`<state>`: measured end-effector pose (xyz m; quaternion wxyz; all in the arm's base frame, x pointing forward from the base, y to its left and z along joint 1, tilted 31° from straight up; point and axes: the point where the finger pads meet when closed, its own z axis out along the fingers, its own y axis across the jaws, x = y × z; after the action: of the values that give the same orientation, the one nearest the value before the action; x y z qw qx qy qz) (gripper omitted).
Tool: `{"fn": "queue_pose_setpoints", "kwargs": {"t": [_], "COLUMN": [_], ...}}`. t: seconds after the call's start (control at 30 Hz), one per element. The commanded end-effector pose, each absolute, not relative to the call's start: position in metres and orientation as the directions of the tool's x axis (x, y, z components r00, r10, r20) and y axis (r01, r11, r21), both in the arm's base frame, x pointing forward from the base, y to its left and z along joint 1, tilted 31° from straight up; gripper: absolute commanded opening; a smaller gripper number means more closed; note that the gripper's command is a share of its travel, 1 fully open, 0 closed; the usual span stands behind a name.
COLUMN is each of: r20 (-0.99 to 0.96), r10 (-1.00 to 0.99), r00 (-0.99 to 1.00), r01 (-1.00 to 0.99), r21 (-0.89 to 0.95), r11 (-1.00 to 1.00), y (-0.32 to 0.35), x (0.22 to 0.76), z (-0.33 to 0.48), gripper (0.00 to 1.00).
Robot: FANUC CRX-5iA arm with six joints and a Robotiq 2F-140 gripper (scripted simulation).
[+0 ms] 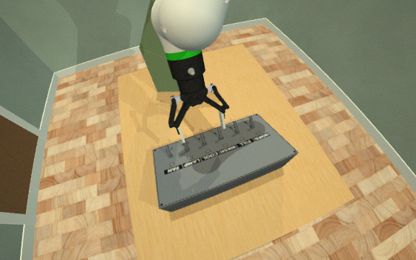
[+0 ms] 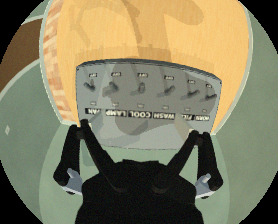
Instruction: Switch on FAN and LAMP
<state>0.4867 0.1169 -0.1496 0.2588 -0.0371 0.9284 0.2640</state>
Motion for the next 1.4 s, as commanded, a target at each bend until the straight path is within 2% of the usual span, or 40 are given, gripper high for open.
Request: {"fn": "queue_pose_setpoints", "kwargs": {"t": [0.0, 0.8, 1.37], "r20": [-0.500, -0.500, -0.500], "r10": [0.068, 0.068, 0.068], "r00": [-0.863, -0.863, -0.863], "r01": [-0.205, -0.205, -0.205], "r21": [0.471, 0.471, 0.471], "r11": [0.858, 0.858, 0.858], "y": [0.117, 0.171, 0.178], "x": [0.487, 0.474, 0.472], "z": [-0.149, -0.120, -0.116], "gripper": [1.00, 1.00, 1.00]}}
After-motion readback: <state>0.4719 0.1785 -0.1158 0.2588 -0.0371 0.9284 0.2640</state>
